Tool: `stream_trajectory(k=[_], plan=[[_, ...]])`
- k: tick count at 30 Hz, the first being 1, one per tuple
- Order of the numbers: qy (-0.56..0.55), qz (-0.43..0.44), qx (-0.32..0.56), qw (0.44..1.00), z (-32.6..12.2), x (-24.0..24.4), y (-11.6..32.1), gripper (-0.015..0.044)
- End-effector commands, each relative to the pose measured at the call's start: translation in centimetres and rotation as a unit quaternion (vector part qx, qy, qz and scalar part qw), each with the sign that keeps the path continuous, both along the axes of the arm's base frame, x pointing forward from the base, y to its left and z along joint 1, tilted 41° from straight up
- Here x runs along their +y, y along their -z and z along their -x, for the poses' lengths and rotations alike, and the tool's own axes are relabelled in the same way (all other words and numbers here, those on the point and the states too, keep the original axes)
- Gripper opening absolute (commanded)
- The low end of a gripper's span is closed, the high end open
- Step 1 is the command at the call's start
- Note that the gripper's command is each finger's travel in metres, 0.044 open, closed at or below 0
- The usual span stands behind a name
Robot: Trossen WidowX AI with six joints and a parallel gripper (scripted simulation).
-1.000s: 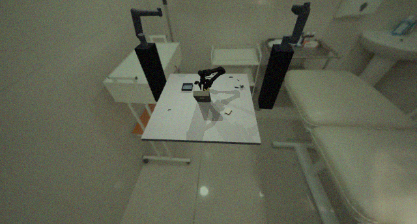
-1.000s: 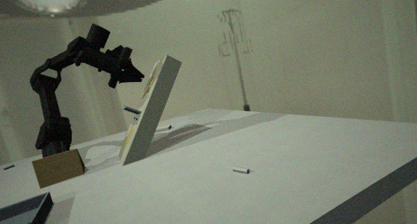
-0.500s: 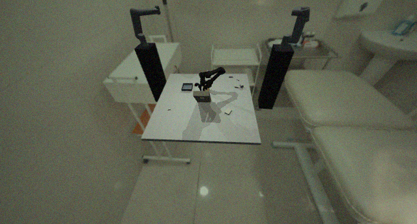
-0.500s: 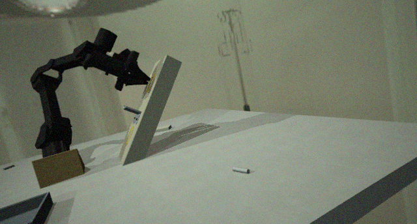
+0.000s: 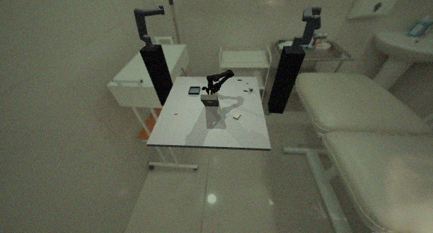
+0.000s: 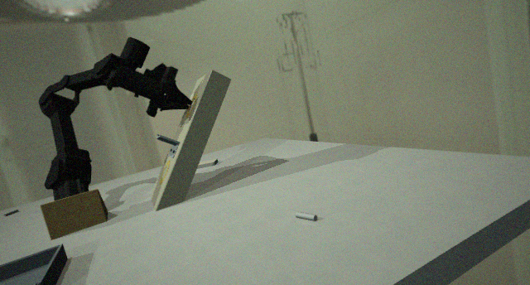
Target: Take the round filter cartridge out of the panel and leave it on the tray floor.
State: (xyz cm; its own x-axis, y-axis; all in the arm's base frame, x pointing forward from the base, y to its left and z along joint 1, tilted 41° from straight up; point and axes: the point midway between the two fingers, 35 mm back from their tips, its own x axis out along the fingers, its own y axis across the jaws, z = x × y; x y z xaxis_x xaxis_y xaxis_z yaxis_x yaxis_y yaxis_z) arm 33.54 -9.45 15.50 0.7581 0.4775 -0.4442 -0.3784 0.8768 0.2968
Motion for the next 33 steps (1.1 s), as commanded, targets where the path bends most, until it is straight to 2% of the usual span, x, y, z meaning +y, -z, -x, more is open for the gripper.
stream_trajectory(k=[1,33], plan=[[0.002,0.0,0.002,1.0,-0.01,-0.04,0.09,0.0113],[0.002,0.0,0.002,1.0,-0.3,0.08,0.13,0.0113]])
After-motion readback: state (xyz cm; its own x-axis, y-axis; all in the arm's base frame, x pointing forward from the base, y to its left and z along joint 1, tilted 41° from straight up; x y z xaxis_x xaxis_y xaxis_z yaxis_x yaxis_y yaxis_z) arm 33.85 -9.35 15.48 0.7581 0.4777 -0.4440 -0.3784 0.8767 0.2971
